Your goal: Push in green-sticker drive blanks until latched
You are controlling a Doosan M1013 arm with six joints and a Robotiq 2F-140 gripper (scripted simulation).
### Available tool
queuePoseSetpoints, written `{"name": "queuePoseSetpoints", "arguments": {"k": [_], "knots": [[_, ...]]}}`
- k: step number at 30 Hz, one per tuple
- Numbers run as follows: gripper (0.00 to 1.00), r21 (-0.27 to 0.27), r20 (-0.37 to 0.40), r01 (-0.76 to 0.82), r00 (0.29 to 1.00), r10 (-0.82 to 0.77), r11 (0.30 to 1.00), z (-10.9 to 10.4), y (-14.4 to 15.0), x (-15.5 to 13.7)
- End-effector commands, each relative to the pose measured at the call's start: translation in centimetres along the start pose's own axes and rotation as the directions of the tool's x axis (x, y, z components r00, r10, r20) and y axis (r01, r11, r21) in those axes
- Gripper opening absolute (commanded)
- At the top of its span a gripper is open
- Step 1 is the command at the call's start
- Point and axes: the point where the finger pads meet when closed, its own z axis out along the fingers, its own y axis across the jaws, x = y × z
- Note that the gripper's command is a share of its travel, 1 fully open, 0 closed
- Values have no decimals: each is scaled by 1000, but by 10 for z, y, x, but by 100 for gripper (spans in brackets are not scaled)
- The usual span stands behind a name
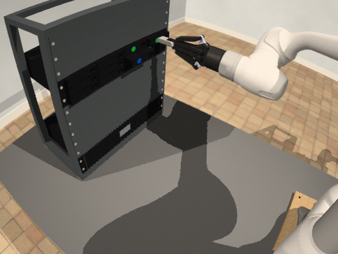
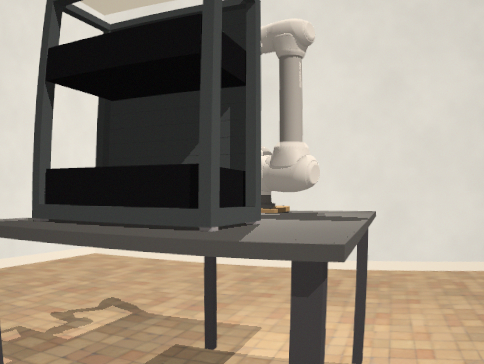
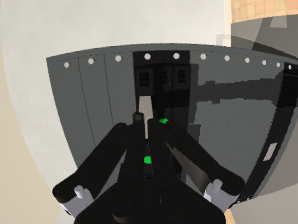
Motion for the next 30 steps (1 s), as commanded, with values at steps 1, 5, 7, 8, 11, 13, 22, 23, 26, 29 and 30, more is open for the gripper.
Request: {"name": "queuePoseSetpoints", "arguments": {"k": [1, 5, 7, 8, 11, 13, 22, 23, 26, 29, 30], "knots": [[0, 0, 0, 0, 1000, 0, 1000, 0, 0, 0], [0, 0, 0, 0, 1000, 0, 1000, 2, 0, 0], [0, 0, 0, 0, 1000, 0, 1000, 3, 0, 0], [0, 0, 0, 0, 1000, 0, 1000, 3, 0, 0], [0, 0, 0, 0, 1000, 0, 1000, 3, 0, 0], [0, 0, 0, 0, 1000, 0, 1000, 3, 0, 0], [0, 0, 0, 0, 1000, 0, 1000, 5, 0, 0], [0, 0, 0, 0, 1000, 0, 1000, 5, 0, 0], [0, 0, 0, 0, 1000, 0, 1000, 6, 0, 0], [0, 0, 0, 0, 1000, 0, 1000, 6, 0, 0], [0, 0, 0, 0, 1000, 0, 1000, 6, 0, 0]]}}
